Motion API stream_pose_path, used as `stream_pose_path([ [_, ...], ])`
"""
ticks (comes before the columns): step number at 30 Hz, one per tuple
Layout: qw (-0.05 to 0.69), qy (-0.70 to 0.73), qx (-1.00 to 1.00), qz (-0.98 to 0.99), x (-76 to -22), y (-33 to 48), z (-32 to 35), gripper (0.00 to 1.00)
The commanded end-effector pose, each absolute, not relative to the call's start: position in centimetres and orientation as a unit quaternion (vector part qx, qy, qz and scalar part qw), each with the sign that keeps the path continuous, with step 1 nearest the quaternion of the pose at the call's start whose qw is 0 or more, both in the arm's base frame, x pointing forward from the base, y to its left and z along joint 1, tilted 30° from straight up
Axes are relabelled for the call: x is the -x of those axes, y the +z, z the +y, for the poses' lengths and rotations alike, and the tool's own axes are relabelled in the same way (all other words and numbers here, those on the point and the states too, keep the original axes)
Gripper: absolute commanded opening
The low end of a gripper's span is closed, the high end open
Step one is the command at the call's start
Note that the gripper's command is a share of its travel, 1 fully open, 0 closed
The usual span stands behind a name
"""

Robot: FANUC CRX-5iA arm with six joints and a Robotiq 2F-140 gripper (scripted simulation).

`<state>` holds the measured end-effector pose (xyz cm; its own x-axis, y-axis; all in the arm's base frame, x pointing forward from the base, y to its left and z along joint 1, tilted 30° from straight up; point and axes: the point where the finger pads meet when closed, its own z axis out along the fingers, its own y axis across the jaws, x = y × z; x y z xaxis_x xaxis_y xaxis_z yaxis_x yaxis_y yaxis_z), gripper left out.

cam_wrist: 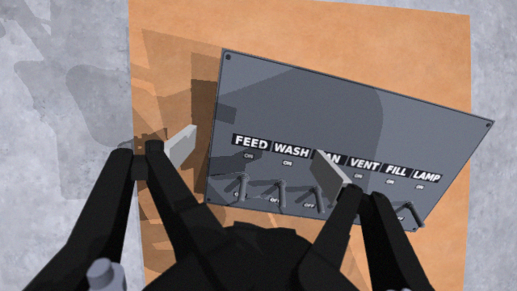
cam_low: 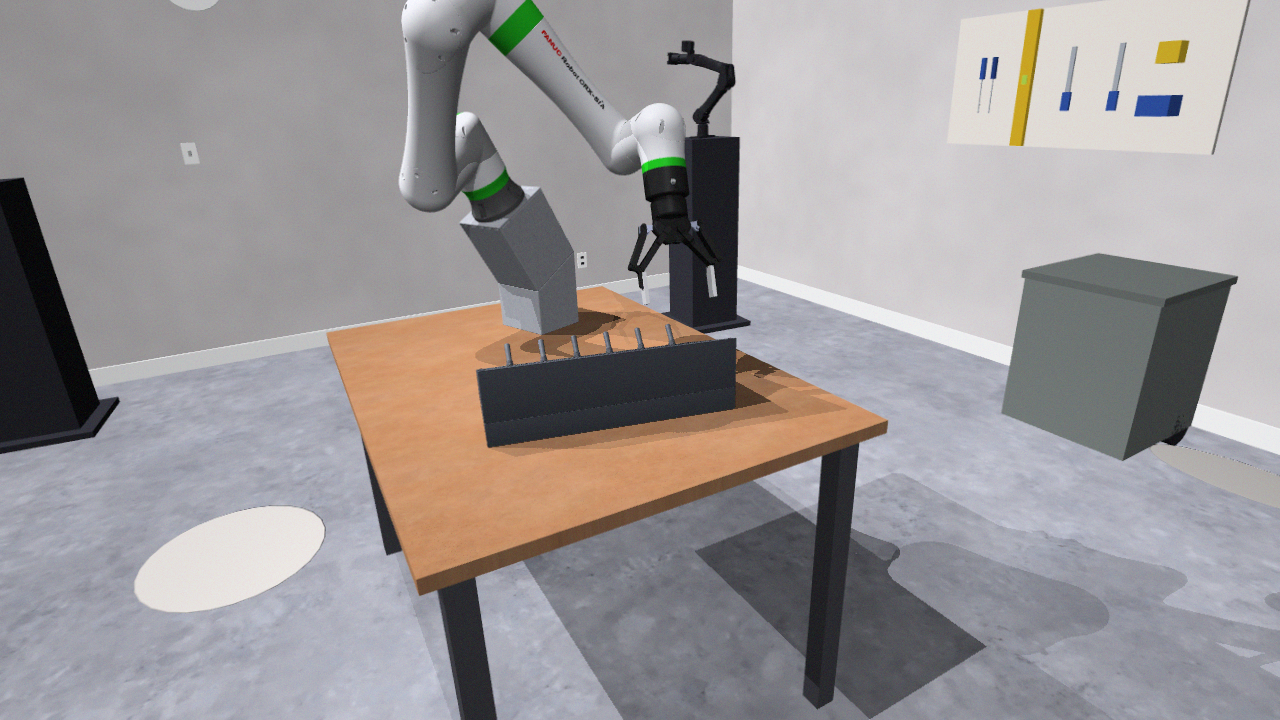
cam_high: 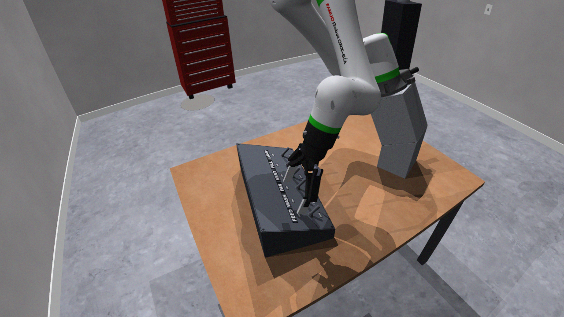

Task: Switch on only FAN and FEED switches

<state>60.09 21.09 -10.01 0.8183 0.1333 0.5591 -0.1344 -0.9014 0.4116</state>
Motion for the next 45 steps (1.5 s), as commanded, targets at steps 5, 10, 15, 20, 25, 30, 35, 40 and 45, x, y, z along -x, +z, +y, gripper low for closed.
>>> stream_pose_path([
  [5, 0.222, 0.302, -0.927, 0.0, -60.1, -9.9, 20.9, 1.0],
  [10, 0.222, 0.302, -0.927, 0.0, -59.9, -9.5, 20.0, 1.0],
  [15, 0.222, 0.302, -0.927, 0.0, -59.7, -8.8, 18.6, 1.0],
  [20, 0.222, 0.302, -0.927, 0.0, -59.6, -8.4, 17.5, 1.0],
  [25, 0.222, 0.302, -0.927, 0.0, -59.3, -7.7, 16.0, 1.0],
  [30, 0.222, 0.302, -0.927, 0.0, -59.2, -7.2, 15.0, 1.0],
  [35, 0.222, 0.302, -0.927, 0.0, -59.1, -7.1, 14.7, 1.0],
  [40, 0.222, 0.302, -0.927, 0.0, -59.1, -7.0, 14.6, 1.0],
  [45, 0.222, 0.302, -0.927, 0.0, -59.1, -7.0, 14.6, 1.0],
])
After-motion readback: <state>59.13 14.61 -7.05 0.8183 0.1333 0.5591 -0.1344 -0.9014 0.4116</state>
